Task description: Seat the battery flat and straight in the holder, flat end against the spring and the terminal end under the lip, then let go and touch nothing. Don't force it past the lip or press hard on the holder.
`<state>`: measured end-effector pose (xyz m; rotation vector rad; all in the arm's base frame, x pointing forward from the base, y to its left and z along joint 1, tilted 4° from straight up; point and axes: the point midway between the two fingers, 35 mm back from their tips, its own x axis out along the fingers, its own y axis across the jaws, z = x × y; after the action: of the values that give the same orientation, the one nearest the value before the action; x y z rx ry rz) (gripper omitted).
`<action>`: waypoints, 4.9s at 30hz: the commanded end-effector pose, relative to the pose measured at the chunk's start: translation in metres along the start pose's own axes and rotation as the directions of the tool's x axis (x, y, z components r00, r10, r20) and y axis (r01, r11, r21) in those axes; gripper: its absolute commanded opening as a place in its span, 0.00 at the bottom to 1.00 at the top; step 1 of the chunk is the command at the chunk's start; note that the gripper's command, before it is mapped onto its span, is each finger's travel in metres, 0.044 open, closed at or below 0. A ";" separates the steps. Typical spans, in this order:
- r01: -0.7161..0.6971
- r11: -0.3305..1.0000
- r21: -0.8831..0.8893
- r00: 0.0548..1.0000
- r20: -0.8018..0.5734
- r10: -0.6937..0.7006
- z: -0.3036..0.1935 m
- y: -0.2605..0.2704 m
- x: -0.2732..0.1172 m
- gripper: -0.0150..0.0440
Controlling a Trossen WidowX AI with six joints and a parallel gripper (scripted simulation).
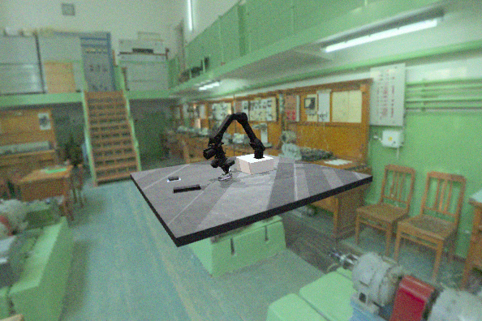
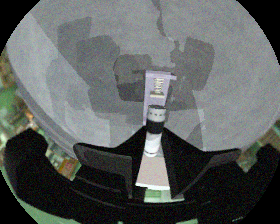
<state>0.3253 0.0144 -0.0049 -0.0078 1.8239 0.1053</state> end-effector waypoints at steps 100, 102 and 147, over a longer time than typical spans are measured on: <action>-0.002 1.000 -0.001 0.992 -0.124 0.002 0.035 -0.001 0.009 0.36; -0.002 1.000 -0.001 0.993 -0.116 0.002 0.035 -0.001 0.010 0.36; -0.001 1.000 -0.003 0.998 0.069 0.001 0.031 -0.001 0.018 0.36</action>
<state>0.3454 0.0160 -0.0289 -0.0096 1.7930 0.1096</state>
